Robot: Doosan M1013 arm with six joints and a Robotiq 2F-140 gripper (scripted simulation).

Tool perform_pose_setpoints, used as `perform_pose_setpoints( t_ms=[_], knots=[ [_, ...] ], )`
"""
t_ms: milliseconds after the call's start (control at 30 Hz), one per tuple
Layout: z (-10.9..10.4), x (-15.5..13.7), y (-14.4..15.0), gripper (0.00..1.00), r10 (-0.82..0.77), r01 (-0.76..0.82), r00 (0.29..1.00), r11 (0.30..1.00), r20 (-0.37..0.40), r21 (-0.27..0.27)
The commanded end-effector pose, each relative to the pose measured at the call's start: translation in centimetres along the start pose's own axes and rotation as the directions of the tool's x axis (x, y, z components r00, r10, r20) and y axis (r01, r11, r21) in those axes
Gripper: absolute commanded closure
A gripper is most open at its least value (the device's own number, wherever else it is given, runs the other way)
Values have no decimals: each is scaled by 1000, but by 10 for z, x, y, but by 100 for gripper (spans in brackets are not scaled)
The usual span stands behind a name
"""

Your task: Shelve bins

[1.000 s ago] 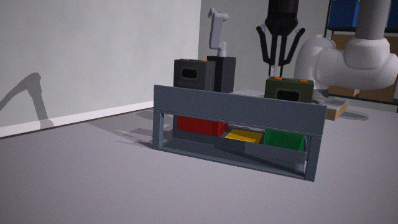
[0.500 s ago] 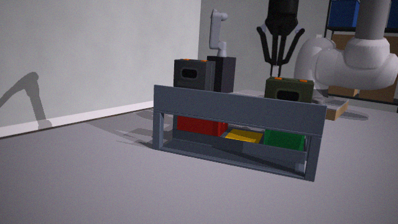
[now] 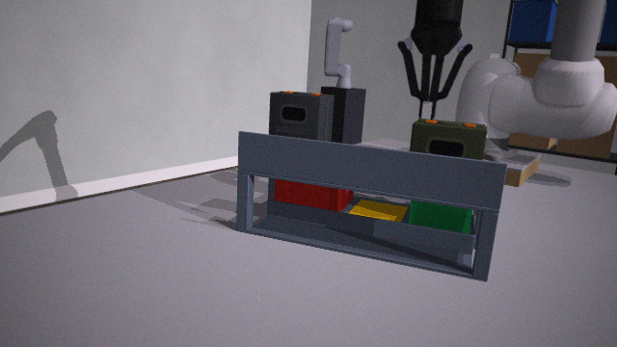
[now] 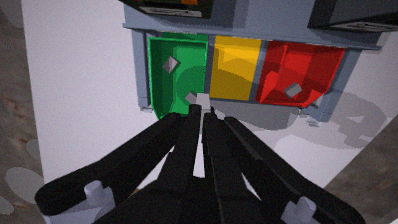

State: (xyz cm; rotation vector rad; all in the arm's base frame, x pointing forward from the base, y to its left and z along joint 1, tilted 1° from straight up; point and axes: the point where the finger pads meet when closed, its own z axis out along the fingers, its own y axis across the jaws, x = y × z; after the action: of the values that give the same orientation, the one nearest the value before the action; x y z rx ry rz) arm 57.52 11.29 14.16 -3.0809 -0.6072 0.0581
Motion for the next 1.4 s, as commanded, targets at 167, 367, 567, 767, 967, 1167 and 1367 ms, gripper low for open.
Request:
perform_pose_setpoints(
  t_ms=[167, 367, 567, 767, 967, 1167, 1367],
  knots=[
    [0, 0, 0, 90, 0, 0, 1000, 1000, 0, 0],
    [1, -3, -1, 90, -37, 37, 999, 999, -1, 0],
    [5, -21, -9, 90, -278, 278, 961, 961, -8, -3],
    [9, -35, -15, 90, -456, 456, 890, 890, -12, -7],
    [13, -52, -22, 90, -640, 640, 768, 768, -15, -14],
    [17, -66, -28, 90, -769, 769, 639, 639, -15, -20],
    [23, -83, -35, 90, -895, 895, 446, 446, -12, -29]
  ],
)
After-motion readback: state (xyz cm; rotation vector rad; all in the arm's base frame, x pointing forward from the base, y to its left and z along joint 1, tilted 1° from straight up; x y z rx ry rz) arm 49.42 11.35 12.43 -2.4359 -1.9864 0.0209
